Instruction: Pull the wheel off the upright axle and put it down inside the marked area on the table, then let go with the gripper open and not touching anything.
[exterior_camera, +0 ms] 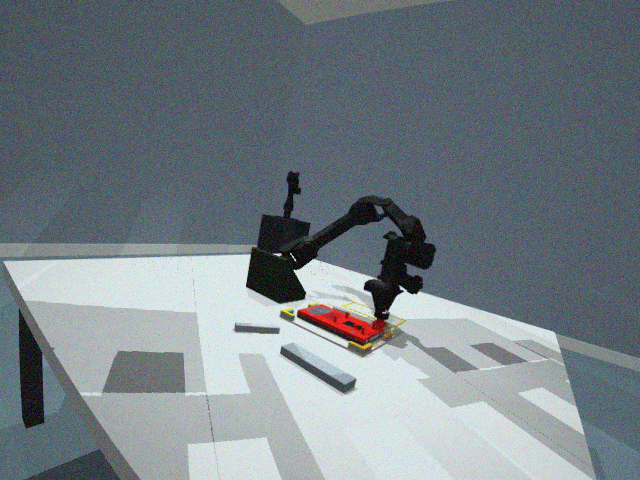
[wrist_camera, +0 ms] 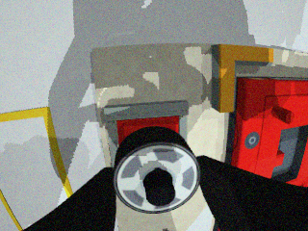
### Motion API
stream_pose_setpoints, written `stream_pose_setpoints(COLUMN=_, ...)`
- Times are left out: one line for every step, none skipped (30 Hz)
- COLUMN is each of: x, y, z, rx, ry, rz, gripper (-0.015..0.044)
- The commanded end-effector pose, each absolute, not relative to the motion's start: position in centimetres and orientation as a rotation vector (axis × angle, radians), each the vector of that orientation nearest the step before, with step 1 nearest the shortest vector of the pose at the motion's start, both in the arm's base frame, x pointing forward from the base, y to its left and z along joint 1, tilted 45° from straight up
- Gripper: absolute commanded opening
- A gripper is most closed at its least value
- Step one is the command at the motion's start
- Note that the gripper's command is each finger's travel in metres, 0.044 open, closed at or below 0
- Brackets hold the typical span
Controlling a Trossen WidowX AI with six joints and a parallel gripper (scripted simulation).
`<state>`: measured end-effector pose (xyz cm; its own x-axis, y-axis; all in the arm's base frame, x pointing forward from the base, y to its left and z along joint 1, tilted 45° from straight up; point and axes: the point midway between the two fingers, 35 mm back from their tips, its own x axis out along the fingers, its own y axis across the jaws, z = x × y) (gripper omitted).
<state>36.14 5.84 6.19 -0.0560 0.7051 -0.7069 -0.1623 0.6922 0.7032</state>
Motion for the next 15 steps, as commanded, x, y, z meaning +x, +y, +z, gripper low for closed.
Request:
stream_pose_setpoints(x=36.32, y=5.49, z=6.44, rx=0.471, ry=1.460, rz=0.750, gripper=0.0000)
stream_pose_setpoints(x=36.32, y=5.47, z=6.47, rx=0.471, ry=1.460, rz=0.750, gripper=0.0000)
stream_pose_setpoints(x=36.32, y=5.44, z=6.49, rx=0.472, ry=1.460, rz=0.750, gripper=0.0000)
stream_pose_setpoints(x=36.32, y=5.42, z=6.51, rx=0.472, ry=1.460, rz=0.749, gripper=0.0000)
stream_pose_setpoints(x=36.33, y=5.40, z=6.54, rx=0.472, ry=1.459, rz=0.749, gripper=0.0000)
stream_pose_setpoints(x=36.33, y=5.37, z=6.56, rx=0.472, ry=1.459, rz=0.749, gripper=0.0000)
stream_pose_setpoints(x=36.33, y=5.35, z=6.58, rx=0.472, ry=1.459, rz=0.749, gripper=0.0000)
stream_pose_setpoints(x=36.33, y=5.33, z=6.60, rx=0.472, ry=1.459, rz=0.749, gripper=0.0000)
stream_pose_setpoints(x=36.33, y=5.30, z=6.63, rx=0.472, ry=1.459, rz=0.749, gripper=0.0000)
stream_pose_setpoints(x=36.34, y=5.28, z=6.65, rx=0.472, ry=1.459, rz=0.749, gripper=0.0000)
stream_pose_setpoints(x=36.34, y=5.26, z=6.67, rx=0.472, ry=1.459, rz=0.749, gripper=0.0000)
stream_pose_setpoints(x=36.34, y=5.23, z=6.70, rx=0.472, ry=1.459, rz=0.749, gripper=0.0000)
stream_pose_setpoints(x=36.34, y=5.21, z=6.72, rx=0.472, ry=1.459, rz=0.749, gripper=0.0000)
stream_pose_setpoints(x=36.34, y=5.19, z=6.74, rx=0.472, ry=1.459, rz=0.749, gripper=0.0000)
stream_pose_setpoints(x=36.34, y=5.16, z=6.77, rx=0.472, ry=1.459, rz=0.749, gripper=0.0000)
